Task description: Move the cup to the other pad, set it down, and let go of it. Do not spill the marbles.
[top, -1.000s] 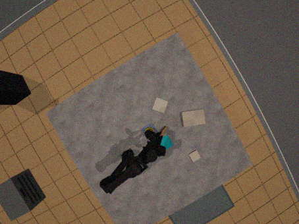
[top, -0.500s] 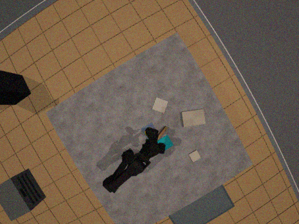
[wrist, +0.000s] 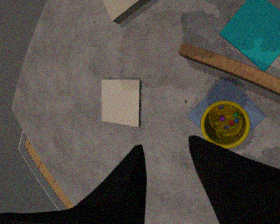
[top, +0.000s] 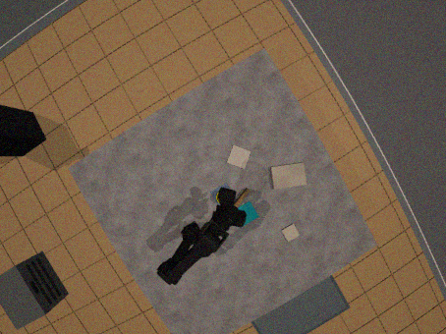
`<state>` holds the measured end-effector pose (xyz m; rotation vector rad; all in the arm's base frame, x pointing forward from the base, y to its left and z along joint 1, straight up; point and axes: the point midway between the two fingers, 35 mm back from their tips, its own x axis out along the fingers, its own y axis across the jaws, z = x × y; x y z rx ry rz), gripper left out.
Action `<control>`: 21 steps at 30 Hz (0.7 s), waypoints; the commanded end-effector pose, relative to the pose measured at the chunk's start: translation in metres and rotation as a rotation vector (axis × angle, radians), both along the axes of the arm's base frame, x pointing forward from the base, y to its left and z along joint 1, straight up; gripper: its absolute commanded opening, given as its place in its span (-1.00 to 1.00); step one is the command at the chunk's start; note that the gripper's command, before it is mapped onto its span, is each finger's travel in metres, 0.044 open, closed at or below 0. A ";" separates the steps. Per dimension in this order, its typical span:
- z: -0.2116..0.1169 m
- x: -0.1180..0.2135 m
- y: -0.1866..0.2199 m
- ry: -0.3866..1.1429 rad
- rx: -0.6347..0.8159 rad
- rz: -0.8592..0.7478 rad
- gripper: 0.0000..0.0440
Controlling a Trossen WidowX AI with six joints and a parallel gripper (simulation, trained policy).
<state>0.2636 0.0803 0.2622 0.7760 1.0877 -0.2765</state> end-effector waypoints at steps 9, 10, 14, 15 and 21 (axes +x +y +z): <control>-0.023 -0.009 -0.005 0.173 -0.039 -0.059 -0.33; -0.025 -0.010 -0.005 0.188 -0.044 -0.063 -0.32; -0.034 -0.014 -0.007 0.249 -0.062 -0.079 -0.32; -0.036 -0.015 -0.008 0.264 -0.067 -0.084 -0.31; -0.049 -0.021 -0.012 0.350 -0.097 -0.111 -0.30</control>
